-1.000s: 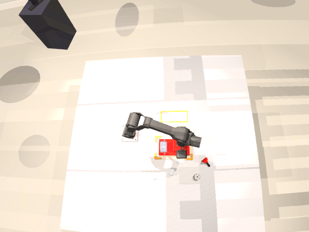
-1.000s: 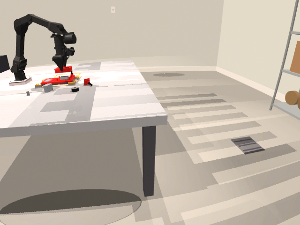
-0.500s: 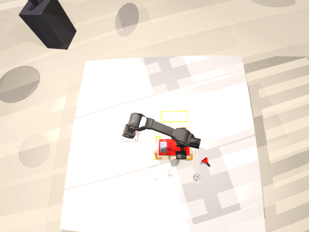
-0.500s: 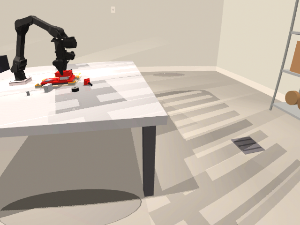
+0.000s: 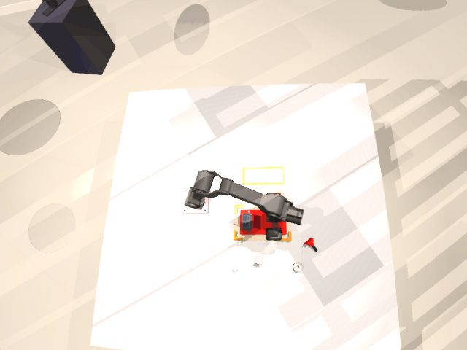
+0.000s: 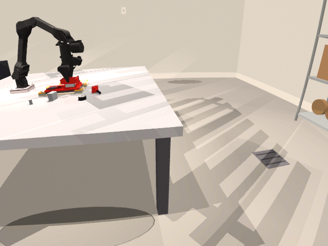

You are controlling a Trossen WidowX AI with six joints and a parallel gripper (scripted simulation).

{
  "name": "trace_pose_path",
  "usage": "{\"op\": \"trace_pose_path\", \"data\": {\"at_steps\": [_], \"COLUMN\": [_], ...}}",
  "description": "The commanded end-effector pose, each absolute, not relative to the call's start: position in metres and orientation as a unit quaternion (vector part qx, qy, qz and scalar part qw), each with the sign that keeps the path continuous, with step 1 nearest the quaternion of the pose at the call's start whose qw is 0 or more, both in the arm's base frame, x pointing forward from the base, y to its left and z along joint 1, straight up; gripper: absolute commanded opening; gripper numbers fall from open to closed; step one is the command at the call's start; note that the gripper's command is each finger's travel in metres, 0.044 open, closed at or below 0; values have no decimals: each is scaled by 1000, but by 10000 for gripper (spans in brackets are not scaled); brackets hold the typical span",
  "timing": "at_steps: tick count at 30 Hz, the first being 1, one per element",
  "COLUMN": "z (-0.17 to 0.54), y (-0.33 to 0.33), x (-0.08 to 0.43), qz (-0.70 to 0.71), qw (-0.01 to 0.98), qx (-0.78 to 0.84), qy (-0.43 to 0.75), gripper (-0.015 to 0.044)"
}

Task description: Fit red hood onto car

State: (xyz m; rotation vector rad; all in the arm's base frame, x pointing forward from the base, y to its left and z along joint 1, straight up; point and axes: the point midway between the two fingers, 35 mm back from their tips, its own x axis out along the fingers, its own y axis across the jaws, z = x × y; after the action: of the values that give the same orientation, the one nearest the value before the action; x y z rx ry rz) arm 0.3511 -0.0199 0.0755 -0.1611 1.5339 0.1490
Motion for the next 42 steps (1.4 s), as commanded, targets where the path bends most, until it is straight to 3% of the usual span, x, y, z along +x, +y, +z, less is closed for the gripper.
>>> {"op": "trace_pose_path", "data": {"at_steps": [1,42], "z": [75,63], "y": [-19,-20], "x": [351,351], "qz": [70,70], "qw": [715,715], "qx": [-73,-73], "qy": [692,692], "gripper": [0,0]}}
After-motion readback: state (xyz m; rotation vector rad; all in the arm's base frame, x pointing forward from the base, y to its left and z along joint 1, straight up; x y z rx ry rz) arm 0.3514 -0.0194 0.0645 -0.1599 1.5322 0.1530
